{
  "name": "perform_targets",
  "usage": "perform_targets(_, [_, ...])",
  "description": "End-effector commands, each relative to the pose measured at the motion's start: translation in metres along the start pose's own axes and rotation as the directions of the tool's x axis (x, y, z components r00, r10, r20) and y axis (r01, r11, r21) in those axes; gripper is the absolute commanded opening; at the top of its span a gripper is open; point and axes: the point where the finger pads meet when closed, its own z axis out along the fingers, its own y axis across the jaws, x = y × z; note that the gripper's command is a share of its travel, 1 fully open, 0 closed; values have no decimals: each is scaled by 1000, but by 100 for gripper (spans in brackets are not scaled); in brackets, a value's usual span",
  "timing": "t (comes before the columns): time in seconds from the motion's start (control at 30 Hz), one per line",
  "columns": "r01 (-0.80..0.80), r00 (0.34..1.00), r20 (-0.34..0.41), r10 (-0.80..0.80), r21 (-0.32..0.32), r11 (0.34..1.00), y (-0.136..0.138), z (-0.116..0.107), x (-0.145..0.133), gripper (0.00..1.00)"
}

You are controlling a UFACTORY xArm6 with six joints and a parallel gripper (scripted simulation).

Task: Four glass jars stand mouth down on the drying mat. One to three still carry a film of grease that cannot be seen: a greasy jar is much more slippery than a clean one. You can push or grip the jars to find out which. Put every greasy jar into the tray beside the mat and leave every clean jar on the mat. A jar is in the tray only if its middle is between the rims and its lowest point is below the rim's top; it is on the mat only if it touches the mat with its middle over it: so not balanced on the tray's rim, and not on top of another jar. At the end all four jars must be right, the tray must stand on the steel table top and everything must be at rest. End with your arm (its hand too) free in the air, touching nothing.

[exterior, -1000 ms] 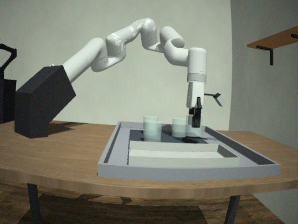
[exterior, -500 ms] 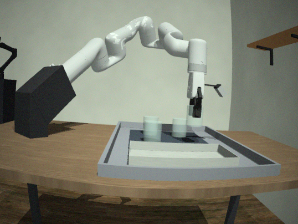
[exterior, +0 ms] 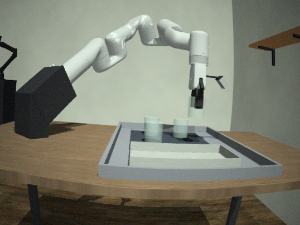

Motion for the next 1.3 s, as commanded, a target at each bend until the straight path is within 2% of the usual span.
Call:
perform_targets(0.0, [1, 1000, -2, -1, -2, 1000, 0, -10, 1, 0])
perform_targets(0.37, [1, 1000, -2, -1, -2, 1000, 0, -36, 1, 0])
perform_targets(1.27, [1, 1000, -2, -1, -2, 1000, 72, -36, -24, 0])
